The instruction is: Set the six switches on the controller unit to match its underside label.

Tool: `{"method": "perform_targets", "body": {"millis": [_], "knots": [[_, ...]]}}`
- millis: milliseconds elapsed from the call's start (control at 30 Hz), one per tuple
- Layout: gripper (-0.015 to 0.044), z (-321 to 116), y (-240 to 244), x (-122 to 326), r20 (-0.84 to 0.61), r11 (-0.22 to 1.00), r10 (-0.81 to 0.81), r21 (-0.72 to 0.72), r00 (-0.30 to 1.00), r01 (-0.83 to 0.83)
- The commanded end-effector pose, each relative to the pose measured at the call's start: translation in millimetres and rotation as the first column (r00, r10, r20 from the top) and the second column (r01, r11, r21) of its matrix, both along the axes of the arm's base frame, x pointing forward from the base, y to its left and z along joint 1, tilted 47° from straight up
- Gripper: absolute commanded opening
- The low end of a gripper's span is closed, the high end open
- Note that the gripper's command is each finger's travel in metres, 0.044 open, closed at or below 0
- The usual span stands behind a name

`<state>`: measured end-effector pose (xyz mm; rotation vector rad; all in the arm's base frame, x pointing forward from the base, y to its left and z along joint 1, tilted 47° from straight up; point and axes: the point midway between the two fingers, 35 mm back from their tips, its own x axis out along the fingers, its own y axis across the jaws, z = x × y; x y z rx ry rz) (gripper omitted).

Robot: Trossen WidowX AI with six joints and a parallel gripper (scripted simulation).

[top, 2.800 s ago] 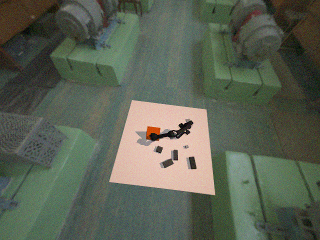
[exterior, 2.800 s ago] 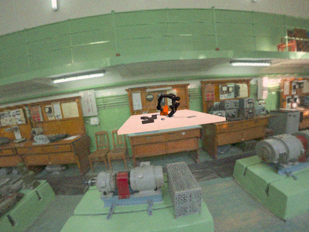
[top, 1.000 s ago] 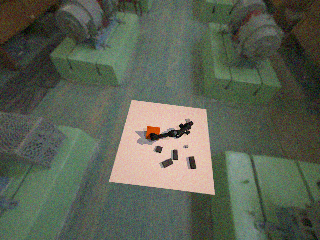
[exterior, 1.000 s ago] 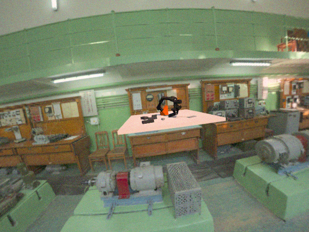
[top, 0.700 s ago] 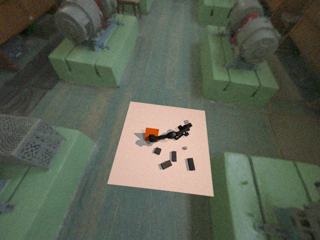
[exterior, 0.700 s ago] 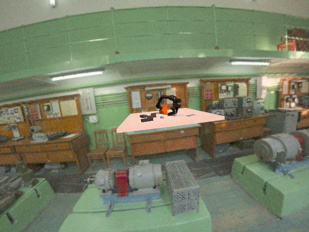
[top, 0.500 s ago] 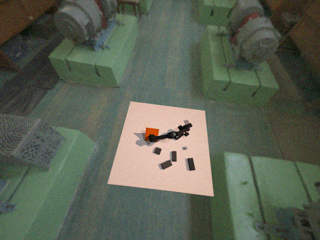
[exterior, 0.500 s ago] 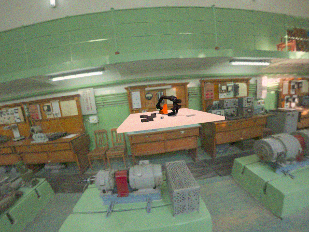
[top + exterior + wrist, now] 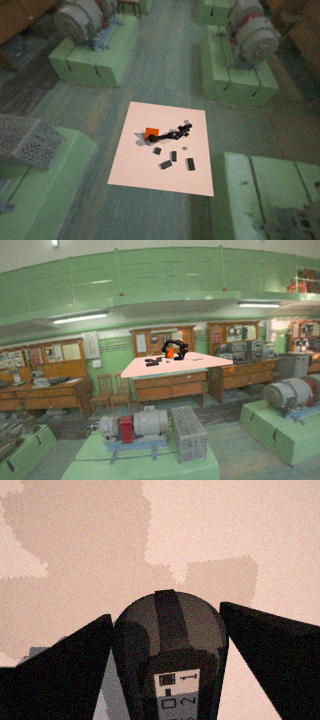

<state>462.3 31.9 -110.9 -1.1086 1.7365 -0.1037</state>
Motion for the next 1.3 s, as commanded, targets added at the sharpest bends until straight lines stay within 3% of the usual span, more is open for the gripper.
{"method": "perform_targets", "body": {"millis": [0, 567, 700, 1000, 1267], "knots": [[0.0338, -3.3, -6.9, -1.4, -0.013, 1.0, -0.001, -0.01, 1.0, 0.001], [0.0338, -6.8, -7.4, 0.0, -0.005, 1.0, 0.0, -0.005, 1.0, 0.0], [0.044, -7.1, -6.2, 0.6, -0.001, 1.0, 0.001, -0.001, 1.0, -0.001], [0.044, -6.1, -6.0, 0.1, -0.001, 1.0, 0.001, -0.001, 1.0, -0.001], [0.044, 40.3, -1.5, -35.1, -0.004, 1.0, 0.001, -0.001, 1.0, -0.001]]}}
